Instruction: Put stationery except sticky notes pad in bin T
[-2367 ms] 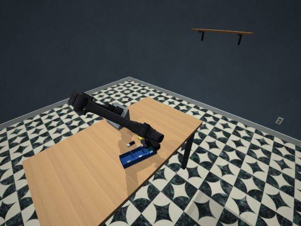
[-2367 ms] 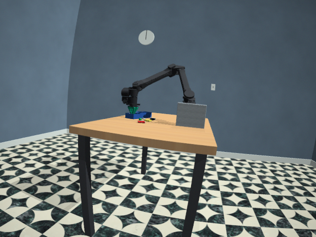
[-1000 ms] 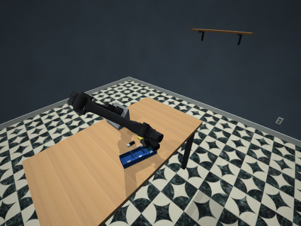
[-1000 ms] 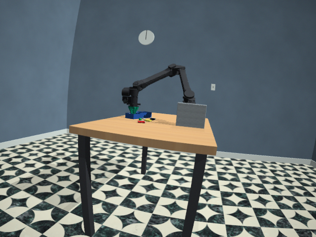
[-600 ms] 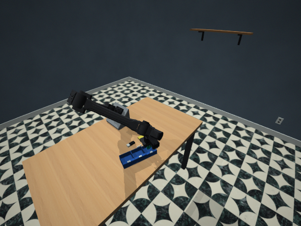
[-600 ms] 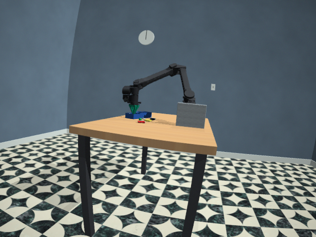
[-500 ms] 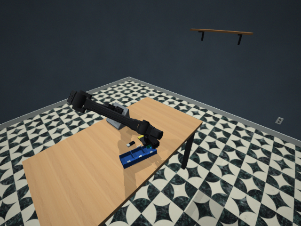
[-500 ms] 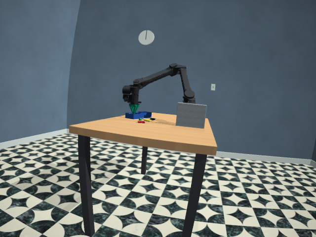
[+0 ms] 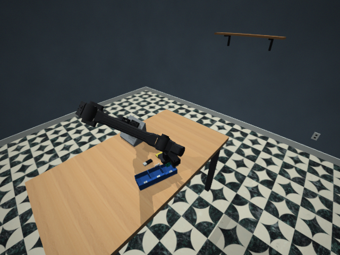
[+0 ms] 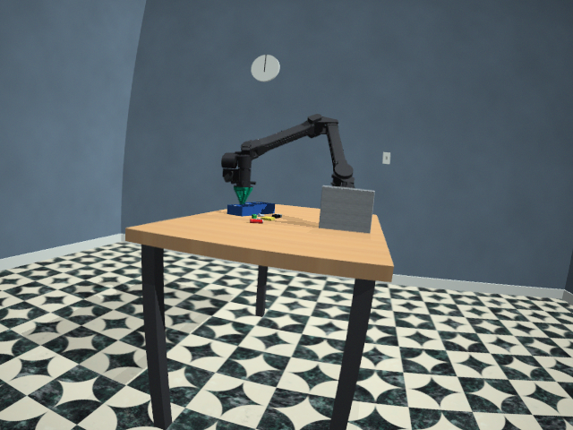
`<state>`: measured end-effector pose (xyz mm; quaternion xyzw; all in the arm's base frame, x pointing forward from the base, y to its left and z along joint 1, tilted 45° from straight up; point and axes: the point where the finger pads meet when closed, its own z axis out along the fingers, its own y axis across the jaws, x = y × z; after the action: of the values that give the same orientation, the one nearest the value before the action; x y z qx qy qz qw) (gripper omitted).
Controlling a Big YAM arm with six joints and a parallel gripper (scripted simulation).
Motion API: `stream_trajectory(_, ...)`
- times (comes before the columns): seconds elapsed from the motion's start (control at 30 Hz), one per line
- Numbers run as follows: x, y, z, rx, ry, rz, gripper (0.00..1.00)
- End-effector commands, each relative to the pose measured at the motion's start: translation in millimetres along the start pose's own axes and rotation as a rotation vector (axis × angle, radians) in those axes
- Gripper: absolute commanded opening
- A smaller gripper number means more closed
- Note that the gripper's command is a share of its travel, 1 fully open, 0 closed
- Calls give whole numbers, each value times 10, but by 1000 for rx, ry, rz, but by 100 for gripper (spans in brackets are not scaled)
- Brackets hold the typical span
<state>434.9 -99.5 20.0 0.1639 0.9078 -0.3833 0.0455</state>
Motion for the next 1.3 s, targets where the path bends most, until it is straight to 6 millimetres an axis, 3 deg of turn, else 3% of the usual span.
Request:
stream_trajectory(0.0, -258, 47, -456, -32, -70, 36, 10)
stream_trajectory(0.1, -253, 45, -581, -33, -71, 37, 10)
stream_trajectory(0.27, -208, 130, -503, -20, -52, 14, 10)
stream_trajectory(0.33, -226, 68, -461, -18, -43, 28, 10)
stream_trajectory(0.37, -255, 46, -691, -35, -70, 37, 10)
stream_trajectory(0.5, -236, 41, -1036, -39, -70, 38, 10)
stream_trajectory(0.67, -195, 31, -1411, -43, -69, 39, 10)
stream_trajectory(0.77, -175, 117, -1454, -27, -53, 17, 10)
stream_trajectory(0.93, -149, 112, -1882, -32, -51, 18, 10)
stream_trajectory(1.07, -154, 106, -1920, -30, -53, 18, 10)
stream_trajectory(1.13, -211, -6, -1795, -21, -28, 45, 10)
stream_trajectory(1.27, -200, 16, -1816, -22, -33, 39, 10)
